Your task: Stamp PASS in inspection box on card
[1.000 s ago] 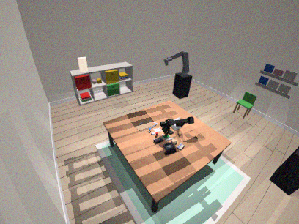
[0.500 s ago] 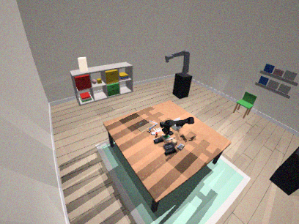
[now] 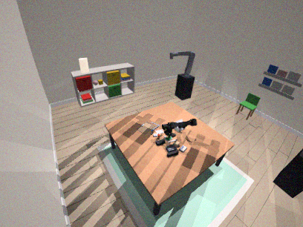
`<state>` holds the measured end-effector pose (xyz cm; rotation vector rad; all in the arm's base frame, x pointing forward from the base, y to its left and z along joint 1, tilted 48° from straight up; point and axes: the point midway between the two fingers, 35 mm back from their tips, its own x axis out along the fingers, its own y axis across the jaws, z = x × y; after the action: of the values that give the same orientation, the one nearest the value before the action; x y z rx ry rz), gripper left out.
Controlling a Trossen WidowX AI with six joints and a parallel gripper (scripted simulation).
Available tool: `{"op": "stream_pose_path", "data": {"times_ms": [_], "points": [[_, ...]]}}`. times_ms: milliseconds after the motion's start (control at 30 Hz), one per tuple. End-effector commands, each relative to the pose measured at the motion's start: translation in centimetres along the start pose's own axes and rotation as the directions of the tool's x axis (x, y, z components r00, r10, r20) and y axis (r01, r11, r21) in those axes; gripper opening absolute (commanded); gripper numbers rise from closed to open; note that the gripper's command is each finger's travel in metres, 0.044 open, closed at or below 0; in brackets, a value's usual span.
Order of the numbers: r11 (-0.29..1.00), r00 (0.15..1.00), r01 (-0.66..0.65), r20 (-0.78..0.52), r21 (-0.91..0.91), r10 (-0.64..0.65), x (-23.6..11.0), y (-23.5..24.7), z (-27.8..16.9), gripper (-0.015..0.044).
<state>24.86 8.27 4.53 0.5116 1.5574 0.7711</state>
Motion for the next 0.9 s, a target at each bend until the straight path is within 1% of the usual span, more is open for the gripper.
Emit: {"op": "stream_pose_path", "data": {"times_ms": [0,867], "points": [[1.000,1.000,-0.002,0.003,0.001,0.002,0.09,0.05,0.03,0.0000],[1.000,1.000,-0.002,0.003,0.001,0.002,0.41,0.06,0.03,0.0000]]}}
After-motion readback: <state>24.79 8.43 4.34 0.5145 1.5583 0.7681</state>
